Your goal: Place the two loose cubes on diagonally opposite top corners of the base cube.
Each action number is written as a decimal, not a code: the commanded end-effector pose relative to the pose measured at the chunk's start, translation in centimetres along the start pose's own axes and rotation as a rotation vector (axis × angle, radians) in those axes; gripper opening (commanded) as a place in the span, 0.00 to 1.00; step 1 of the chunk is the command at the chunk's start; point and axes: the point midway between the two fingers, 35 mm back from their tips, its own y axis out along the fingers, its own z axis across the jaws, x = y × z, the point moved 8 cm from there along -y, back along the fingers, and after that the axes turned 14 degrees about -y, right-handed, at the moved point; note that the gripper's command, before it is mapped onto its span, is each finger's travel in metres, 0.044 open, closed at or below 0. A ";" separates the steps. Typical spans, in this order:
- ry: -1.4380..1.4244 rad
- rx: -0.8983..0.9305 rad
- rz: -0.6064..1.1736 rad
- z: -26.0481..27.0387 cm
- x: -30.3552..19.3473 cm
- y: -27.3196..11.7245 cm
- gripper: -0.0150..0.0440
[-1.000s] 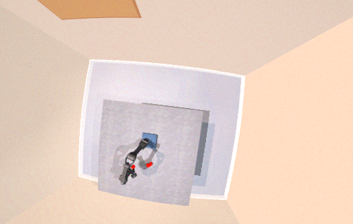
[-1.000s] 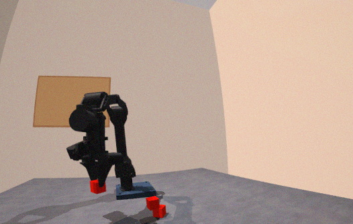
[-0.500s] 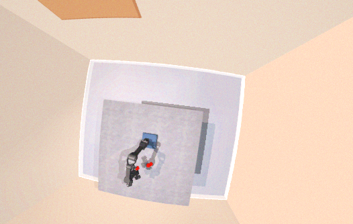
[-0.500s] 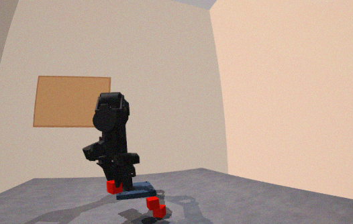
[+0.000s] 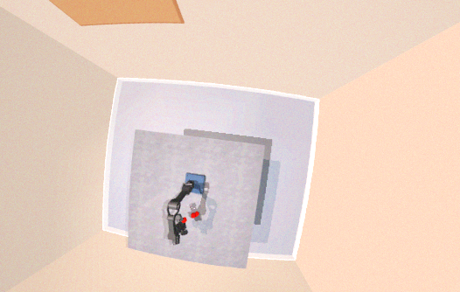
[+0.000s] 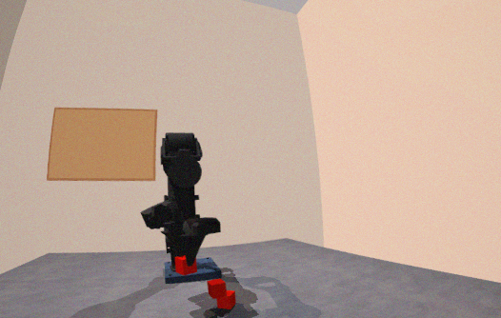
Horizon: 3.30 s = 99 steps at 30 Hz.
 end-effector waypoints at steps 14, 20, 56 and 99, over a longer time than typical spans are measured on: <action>0.143 -0.003 0.003 2.8 -4.8 0.4 0.43; 0.193 -0.002 0.004 3.5 -6.6 0.5 0.43; 0.329 0.004 0.031 4.3 -9.8 3.8 0.43; 0.289 -0.002 0.006 4.6 -10.1 6.9 0.43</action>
